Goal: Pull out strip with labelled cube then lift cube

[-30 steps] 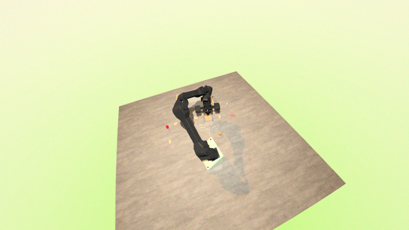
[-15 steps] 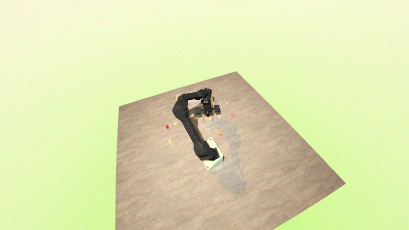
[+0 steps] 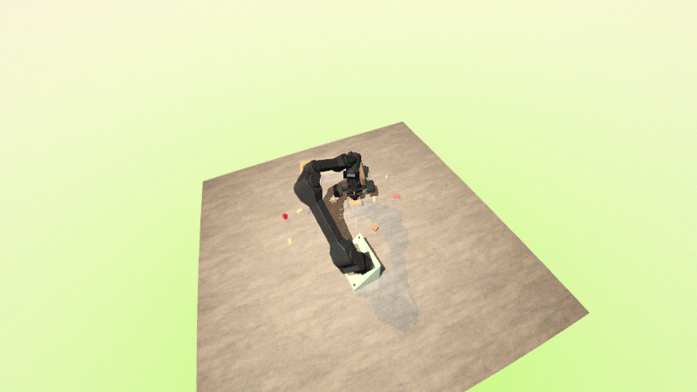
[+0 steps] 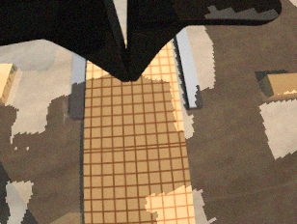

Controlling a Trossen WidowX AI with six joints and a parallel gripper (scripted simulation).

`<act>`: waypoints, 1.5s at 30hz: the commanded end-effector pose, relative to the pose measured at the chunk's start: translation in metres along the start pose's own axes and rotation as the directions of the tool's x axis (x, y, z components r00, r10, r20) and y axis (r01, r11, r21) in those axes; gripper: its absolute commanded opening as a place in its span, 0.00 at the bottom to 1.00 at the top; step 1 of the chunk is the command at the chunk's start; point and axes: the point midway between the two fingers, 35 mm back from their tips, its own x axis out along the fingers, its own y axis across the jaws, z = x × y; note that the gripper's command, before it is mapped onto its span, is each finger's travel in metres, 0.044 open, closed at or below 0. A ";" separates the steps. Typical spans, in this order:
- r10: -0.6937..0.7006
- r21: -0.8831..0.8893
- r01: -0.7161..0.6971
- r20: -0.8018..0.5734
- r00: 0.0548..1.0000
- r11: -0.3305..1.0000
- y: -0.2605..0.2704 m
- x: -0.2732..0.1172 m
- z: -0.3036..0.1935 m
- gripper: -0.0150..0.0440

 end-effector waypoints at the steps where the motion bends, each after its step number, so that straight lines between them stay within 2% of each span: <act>1: 0.005 0.004 -0.005 0.001 1.000 1.000 0.000 0.001 0.000 0.25; 45: 0.005 0.004 -0.005 0.001 1.000 1.000 0.000 0.004 0.001 0.25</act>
